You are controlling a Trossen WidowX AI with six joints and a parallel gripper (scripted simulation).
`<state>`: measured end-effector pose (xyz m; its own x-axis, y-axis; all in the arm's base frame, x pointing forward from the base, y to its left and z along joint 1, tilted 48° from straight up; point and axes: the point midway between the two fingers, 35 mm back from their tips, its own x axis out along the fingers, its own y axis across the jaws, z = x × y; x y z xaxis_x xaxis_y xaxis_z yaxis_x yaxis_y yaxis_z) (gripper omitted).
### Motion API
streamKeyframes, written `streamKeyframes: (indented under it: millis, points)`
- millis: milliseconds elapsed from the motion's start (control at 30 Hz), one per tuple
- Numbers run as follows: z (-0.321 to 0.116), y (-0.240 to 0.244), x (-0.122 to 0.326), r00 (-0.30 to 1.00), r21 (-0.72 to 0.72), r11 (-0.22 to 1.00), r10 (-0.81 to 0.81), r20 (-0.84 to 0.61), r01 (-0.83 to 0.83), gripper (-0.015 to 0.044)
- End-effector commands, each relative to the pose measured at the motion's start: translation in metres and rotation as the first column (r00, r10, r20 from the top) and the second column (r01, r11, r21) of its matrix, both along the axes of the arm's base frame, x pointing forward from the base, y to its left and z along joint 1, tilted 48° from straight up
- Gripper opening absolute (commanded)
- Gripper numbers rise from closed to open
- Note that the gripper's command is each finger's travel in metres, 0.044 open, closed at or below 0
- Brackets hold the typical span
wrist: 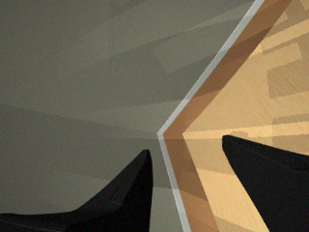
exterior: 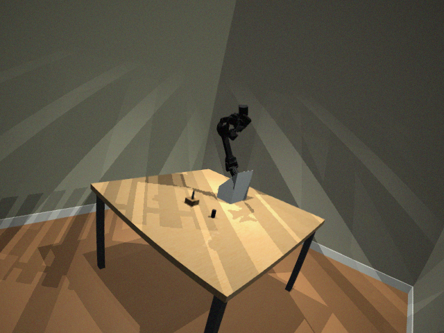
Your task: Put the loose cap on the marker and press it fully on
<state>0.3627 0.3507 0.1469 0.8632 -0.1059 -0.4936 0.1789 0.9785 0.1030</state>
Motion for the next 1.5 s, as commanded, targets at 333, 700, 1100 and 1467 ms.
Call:
streamKeyframes:
  millis: [333,700,1100,1467]
  points:
    - [-0.16,-0.172,0.041,0.864,-0.483,0.875,-0.264,-0.429,0.027,0.0239]
    - [-0.243,-0.3,0.003,0.555,-0.638,0.761,-0.483,-0.677,-0.117,0.0239]
    - [-0.282,-0.357,-0.011,0.449,-0.647,0.746,-0.528,-0.721,-0.161,0.0239]
    - [-0.294,-0.368,-0.012,0.449,-0.647,0.745,-0.529,-0.72,-0.161,0.0239]
